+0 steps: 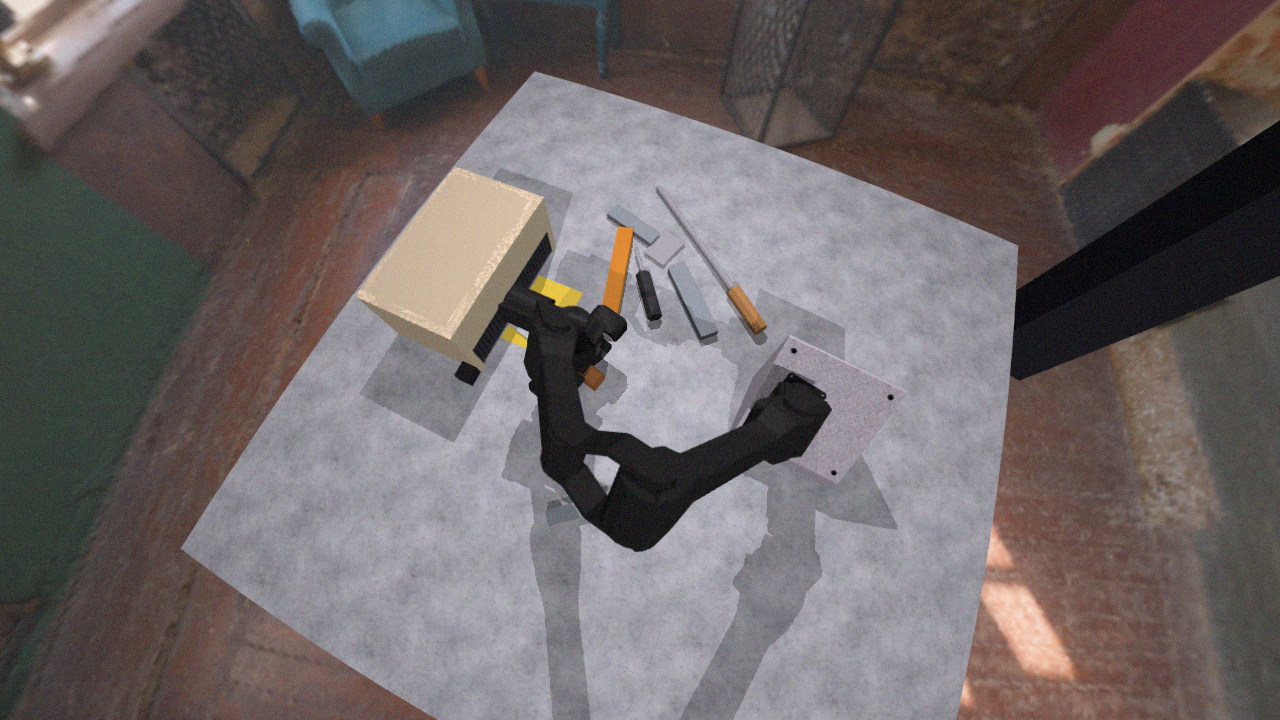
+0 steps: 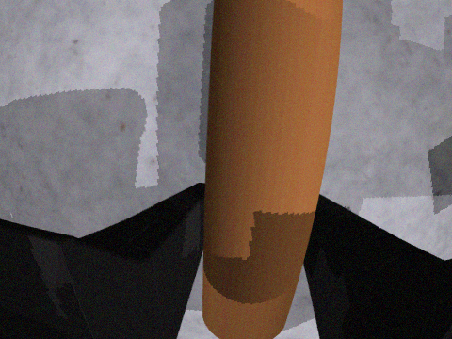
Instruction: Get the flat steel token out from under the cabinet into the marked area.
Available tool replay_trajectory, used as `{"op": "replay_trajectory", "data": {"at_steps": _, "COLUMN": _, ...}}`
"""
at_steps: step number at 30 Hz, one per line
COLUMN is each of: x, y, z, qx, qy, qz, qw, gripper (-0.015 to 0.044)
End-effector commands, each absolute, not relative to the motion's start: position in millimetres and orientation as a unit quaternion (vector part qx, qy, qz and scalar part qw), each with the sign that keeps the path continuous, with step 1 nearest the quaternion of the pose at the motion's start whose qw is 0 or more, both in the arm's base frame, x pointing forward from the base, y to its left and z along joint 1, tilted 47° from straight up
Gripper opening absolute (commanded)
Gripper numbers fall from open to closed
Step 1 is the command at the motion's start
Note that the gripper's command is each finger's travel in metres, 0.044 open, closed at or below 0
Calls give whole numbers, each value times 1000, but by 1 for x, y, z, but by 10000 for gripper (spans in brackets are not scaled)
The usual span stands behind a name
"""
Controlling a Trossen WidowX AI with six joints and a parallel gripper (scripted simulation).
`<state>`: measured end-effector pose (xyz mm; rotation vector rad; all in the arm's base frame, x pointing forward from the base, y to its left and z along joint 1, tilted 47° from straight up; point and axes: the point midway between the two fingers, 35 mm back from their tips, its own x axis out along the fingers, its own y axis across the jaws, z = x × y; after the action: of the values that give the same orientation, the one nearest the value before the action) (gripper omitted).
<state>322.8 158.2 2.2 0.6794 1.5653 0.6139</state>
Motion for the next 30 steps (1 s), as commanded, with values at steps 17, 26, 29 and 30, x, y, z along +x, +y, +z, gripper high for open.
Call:
{"op": "replay_trajectory", "data": {"at_steps": 17, "x": 298, "y": 159, "z": 4, "qx": 296, "qy": 683, "qz": 264, "qw": 613, "gripper": 0}}
{"op": "replay_trajectory", "data": {"at_steps": 26, "x": 288, "y": 160, "z": 6, "qx": 296, "qy": 683, "qz": 264, "qw": 613, "gripper": 0}}
{"op": "replay_trajectory", "data": {"at_steps": 29, "x": 285, "y": 160, "z": 6, "qx": 296, "qy": 683, "qz": 264, "qw": 613, "gripper": 0}}
{"op": "replay_trajectory", "data": {"at_steps": 30, "x": 284, "y": 160, "z": 6, "qx": 296, "qy": 683, "qz": 264, "qw": 613, "gripper": 0}}
